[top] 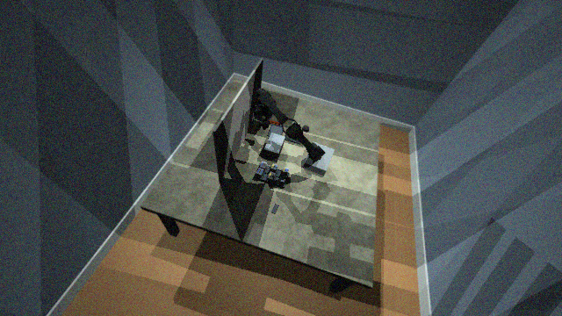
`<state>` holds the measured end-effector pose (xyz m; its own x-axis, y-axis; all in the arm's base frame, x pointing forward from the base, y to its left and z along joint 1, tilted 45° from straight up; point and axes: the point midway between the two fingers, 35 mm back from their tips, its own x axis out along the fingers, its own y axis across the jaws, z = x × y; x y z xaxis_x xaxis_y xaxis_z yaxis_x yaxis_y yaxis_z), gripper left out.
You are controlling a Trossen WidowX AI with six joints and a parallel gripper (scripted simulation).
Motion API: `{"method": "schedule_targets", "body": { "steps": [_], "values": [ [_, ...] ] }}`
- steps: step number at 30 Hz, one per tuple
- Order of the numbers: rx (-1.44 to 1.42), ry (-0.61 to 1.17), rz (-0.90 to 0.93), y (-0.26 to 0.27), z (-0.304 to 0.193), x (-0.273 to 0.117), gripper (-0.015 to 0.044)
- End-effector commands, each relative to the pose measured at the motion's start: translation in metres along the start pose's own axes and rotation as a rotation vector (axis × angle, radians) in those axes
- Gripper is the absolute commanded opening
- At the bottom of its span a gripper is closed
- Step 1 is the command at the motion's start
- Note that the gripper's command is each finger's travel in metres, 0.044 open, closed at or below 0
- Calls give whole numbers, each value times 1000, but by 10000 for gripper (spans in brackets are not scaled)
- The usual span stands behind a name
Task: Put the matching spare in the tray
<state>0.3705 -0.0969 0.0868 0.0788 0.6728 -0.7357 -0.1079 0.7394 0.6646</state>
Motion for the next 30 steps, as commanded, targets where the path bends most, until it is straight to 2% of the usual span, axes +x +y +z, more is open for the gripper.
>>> {"method": "schedule_targets", "body": {
  "steps": [1, 20, 30],
  "values": [
    [45, 38, 34, 34, 4, 1, 440],
    [32, 40, 36, 38, 3, 1, 440],
    [-799, 28, 40, 153, -49, 26, 440]
  ]
}}
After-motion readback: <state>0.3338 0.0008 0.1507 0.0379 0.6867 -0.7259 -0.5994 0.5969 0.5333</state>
